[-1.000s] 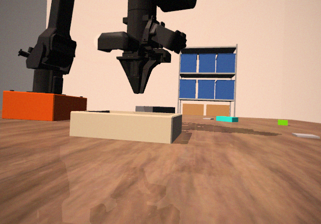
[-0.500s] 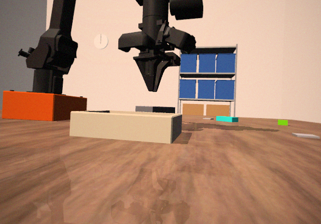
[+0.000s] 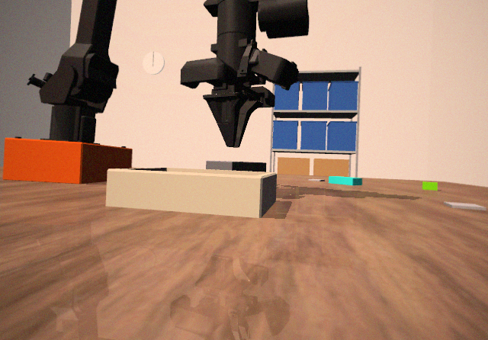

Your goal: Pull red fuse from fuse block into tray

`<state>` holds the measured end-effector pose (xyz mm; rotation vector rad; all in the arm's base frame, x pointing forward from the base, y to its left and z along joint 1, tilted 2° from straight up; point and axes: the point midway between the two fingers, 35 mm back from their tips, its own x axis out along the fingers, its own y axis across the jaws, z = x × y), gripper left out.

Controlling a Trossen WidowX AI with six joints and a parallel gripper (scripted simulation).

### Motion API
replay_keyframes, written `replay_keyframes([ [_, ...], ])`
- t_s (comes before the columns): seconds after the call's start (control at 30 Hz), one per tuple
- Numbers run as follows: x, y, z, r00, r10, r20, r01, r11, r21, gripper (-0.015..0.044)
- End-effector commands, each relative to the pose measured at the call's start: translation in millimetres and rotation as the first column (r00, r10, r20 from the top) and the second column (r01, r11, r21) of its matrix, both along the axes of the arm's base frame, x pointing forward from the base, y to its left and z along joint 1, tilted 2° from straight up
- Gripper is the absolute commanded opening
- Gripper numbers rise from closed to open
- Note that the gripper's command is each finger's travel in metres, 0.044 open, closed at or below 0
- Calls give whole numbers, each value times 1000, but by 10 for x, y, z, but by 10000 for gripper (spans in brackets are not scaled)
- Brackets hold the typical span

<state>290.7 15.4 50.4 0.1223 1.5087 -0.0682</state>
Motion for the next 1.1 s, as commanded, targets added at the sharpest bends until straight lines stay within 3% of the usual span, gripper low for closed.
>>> replay_keyframes([
  [0.0, -8, -7, -66, 1000, -3, -8, 3, 1000, -5, 65],
  [1.07, -4, -4, -236, 1000, -3, -8, 3, 1000, -5, 65],
])
